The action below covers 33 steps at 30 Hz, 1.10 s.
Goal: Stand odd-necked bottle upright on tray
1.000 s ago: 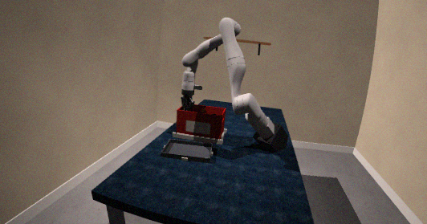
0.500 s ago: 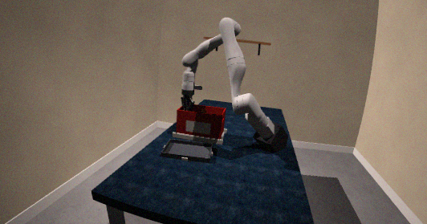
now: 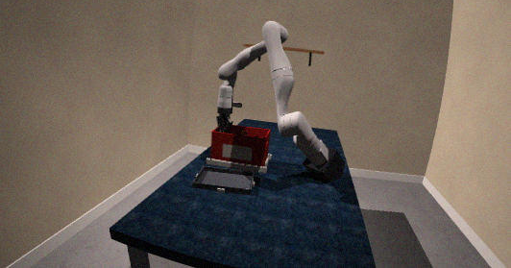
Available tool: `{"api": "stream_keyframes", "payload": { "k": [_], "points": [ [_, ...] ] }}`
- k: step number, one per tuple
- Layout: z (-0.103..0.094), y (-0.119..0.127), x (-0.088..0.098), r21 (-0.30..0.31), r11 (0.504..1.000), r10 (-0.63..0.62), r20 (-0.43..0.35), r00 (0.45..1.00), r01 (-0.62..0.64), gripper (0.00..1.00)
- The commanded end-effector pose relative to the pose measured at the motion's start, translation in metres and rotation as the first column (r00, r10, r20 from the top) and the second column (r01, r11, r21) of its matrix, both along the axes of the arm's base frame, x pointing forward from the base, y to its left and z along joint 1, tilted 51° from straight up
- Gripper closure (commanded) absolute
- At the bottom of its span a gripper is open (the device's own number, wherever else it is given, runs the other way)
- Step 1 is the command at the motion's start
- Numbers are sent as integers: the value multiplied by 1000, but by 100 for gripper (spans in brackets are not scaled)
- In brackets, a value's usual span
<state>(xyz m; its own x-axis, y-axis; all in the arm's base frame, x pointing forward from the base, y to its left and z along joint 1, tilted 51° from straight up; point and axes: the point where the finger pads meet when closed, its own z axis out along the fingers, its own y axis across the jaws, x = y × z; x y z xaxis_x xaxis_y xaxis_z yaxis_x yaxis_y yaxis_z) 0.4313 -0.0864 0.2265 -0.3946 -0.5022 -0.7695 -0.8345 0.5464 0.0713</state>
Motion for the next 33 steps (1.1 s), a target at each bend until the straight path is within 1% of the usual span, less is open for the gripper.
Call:
{"api": "stream_keyframes", "payload": {
  "k": [1, 2, 3, 33],
  "points": [
    [0, 0, 0, 0, 1000, -1, 0, 1000, 1, 100],
    [0, 0, 0, 0, 1000, -1, 0, 1000, 1, 100],
    [0, 0, 0, 0, 1000, -1, 0, 1000, 1, 36],
    [0, 0, 0, 0, 1000, -1, 0, 1000, 1, 36]
  ]
}}
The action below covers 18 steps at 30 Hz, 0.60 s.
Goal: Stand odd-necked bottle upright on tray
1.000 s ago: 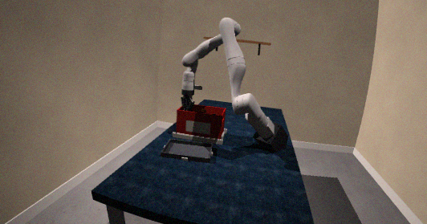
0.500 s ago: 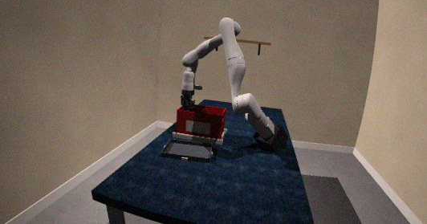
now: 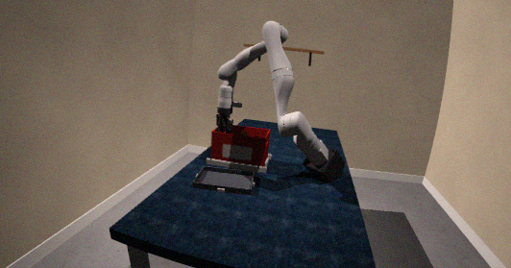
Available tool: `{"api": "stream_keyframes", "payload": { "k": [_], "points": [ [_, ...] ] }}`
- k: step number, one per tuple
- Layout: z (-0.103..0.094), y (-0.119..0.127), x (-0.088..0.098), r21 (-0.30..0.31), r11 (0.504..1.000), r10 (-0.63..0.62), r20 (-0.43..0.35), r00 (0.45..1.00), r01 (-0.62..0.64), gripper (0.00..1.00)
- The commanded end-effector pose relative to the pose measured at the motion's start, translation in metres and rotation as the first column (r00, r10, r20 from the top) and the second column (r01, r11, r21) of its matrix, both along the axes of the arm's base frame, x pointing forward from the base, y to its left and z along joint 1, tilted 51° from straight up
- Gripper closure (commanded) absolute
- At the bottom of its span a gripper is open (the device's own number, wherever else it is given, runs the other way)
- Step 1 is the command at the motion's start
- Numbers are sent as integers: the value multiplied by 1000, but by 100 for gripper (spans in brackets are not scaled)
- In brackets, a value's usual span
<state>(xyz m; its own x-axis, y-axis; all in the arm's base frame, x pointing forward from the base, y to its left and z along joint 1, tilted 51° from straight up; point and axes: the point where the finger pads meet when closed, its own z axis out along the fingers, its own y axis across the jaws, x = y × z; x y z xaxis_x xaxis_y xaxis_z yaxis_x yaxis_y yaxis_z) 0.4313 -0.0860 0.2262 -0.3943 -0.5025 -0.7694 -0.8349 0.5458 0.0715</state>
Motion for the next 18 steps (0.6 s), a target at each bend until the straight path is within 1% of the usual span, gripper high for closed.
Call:
{"api": "stream_keyframes", "payload": {
  "k": [1, 11, 18],
  "points": [
    [0, -1, 0, 0, 1000, -1, 1, 1000, 1, 36],
    [1, -2, -1, 0, 1000, -1, 1, 1000, 1, 36],
    [8, -9, -5, 0, 1000, -1, 1, 1000, 1, 36]
  ]
}}
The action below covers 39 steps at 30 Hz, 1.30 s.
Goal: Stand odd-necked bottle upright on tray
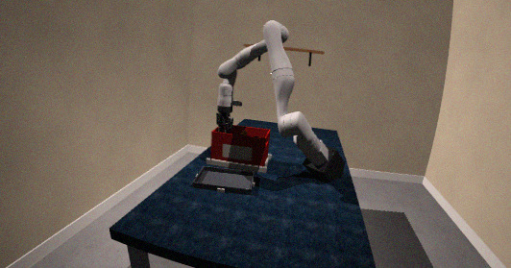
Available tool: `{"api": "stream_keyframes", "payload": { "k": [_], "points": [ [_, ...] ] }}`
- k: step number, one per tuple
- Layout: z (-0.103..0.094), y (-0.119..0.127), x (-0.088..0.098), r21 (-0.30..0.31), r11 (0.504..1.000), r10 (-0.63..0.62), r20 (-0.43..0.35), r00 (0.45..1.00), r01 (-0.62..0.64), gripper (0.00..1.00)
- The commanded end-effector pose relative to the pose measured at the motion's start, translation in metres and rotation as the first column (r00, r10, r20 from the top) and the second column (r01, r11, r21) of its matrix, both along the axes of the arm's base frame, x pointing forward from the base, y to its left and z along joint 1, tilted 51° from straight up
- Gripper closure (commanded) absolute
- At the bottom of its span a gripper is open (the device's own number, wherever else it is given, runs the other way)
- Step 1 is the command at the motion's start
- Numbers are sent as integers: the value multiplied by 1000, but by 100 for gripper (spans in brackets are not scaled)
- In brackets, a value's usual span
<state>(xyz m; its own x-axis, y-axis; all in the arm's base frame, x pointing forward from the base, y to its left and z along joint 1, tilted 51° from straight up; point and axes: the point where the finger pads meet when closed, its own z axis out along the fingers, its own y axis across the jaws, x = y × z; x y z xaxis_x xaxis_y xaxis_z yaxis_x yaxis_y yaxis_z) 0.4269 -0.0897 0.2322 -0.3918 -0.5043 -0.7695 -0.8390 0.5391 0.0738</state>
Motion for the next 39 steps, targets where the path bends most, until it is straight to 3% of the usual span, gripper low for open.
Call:
{"api": "stream_keyframes", "payload": {
  "k": [1, 21, 36, 37, 39],
  "points": [
    [4, -7, -1, -2, 1000, -9, 2, 1000, 9, 36],
    [41, -47, -24, -2, 1000, -9, 2, 1000, 9, 36],
    [49, -55, -29, -2, 1000, -9, 2, 1000, 9, 36],
    [49, -55, -29, -2, 1000, -9, 2, 1000, 9, 100],
    [49, -55, -29, -2, 1000, -9, 2, 1000, 9, 100]
  ]
}}
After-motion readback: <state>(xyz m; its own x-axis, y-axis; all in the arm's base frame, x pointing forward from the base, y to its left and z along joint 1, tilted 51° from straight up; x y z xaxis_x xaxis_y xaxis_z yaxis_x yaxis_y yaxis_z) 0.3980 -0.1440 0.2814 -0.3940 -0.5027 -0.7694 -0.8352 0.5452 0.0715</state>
